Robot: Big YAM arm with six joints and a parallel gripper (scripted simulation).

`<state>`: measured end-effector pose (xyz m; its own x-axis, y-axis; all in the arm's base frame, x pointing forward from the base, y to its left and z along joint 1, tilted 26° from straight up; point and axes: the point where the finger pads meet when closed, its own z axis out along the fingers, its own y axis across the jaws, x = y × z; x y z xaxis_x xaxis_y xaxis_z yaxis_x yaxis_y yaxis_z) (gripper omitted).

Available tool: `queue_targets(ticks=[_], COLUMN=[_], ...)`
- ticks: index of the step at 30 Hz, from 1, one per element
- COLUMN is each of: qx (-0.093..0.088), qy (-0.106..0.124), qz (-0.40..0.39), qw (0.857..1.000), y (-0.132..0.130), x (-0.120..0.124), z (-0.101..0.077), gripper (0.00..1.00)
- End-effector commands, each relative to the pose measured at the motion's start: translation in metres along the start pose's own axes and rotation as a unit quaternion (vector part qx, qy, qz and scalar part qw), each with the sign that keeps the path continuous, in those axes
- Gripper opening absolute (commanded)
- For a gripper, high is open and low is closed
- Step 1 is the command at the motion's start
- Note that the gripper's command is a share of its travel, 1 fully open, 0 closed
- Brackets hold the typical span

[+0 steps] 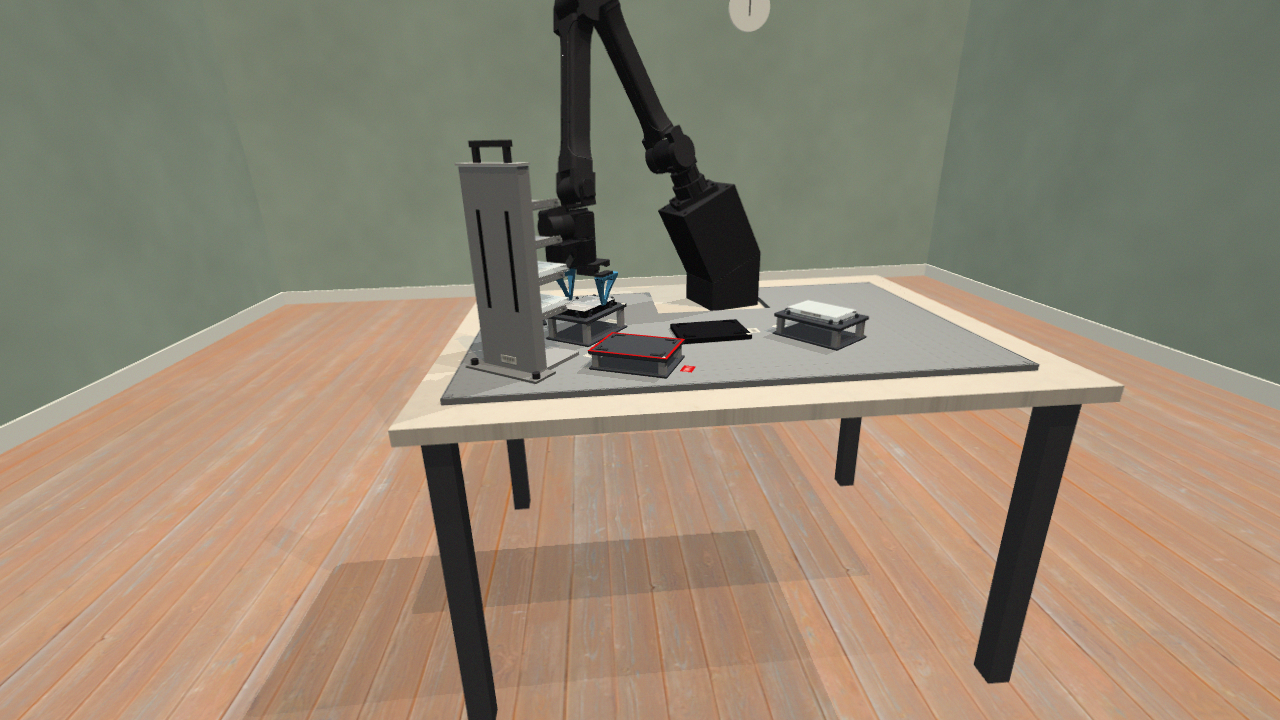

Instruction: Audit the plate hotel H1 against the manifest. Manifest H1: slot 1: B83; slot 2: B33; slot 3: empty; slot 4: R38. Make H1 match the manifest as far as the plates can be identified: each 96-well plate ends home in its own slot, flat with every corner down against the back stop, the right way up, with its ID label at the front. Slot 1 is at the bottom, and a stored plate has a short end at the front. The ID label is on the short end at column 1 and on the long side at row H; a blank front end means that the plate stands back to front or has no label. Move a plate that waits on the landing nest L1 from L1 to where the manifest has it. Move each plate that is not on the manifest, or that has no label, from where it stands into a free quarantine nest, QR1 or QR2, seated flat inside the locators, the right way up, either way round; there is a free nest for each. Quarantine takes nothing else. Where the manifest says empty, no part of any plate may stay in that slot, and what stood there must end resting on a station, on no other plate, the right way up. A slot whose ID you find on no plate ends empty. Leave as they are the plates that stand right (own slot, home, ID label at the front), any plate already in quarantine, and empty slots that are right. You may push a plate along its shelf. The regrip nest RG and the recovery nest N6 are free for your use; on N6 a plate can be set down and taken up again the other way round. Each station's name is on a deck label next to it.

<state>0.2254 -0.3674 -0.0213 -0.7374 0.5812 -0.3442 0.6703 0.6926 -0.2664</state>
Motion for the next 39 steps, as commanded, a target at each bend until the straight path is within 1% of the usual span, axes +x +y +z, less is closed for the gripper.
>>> queue_targets(ticks=[1,8,9,14,15,36,37,39], qx=[0.005,0.004,0.003,0.003,0.003,0.003,0.005,0.002], qy=[-0.012,-0.011,-0.012,-0.012,-0.012,-0.014,-0.022,-0.014], qz=[0.001,0.001,0.001,0.001,0.001,-0.001,0.001,0.000], qw=[1.000,1.000,1.000,1.000,1.000,1.000,1.000,1.000], y=[-0.008,-0.007,-0.003,-0.003,-0.003,-0.004,-0.006,-0.003], x=[-0.011,-0.010,-0.010,-0.010,-0.010,-0.008,-0.013,-0.008], z=[0.006,0.015,0.009,0.009,0.009,0.010,0.003,0.000], gripper=[1.00,1.00,1.00,1.00,0.86,0.86,0.86,0.86])
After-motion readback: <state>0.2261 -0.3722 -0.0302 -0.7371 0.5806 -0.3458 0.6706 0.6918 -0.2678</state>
